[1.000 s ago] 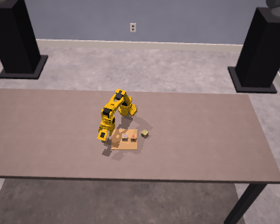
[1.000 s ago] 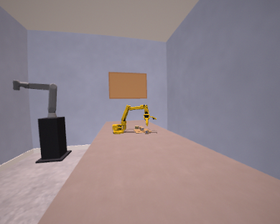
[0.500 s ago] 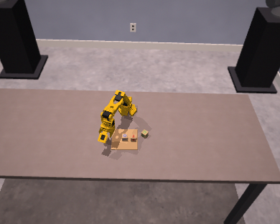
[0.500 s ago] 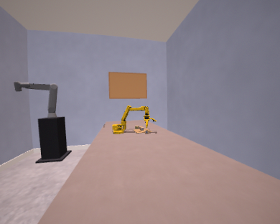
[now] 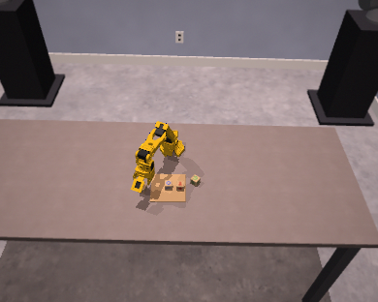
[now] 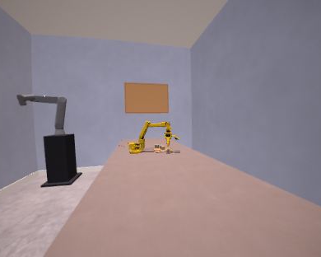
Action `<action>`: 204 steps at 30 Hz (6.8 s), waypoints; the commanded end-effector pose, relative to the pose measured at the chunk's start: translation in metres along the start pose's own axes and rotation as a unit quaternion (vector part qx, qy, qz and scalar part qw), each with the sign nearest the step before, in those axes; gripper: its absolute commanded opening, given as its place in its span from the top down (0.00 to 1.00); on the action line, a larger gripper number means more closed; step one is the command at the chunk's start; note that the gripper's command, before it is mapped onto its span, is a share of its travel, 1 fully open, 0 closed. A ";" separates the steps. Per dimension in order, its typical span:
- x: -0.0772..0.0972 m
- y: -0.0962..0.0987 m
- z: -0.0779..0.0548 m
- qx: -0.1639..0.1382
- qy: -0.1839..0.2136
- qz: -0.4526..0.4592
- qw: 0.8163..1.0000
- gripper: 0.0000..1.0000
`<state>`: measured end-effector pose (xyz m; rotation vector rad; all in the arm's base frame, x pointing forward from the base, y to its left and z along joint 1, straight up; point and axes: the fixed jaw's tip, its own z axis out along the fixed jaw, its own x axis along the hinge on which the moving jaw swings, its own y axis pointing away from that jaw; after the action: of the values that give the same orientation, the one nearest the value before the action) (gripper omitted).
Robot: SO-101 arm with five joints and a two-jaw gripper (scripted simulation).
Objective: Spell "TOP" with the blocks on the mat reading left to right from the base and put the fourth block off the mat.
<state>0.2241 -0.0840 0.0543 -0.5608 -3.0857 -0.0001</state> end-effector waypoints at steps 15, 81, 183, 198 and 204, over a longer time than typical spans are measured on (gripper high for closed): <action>-0.010 -0.002 -0.021 0.001 -0.054 0.008 0.999 0.65; -0.014 -0.002 0.018 0.001 -0.054 0.008 0.999 0.65; -0.009 -0.013 -0.032 0.004 -0.067 0.008 0.998 1.00; -0.006 -0.010 -0.032 0.007 -0.065 -0.047 0.997 1.00; -0.002 -0.007 -0.031 0.011 -0.063 -0.122 0.990 1.00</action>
<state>0.2168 -0.0908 0.0631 -0.3069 -3.1304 0.0039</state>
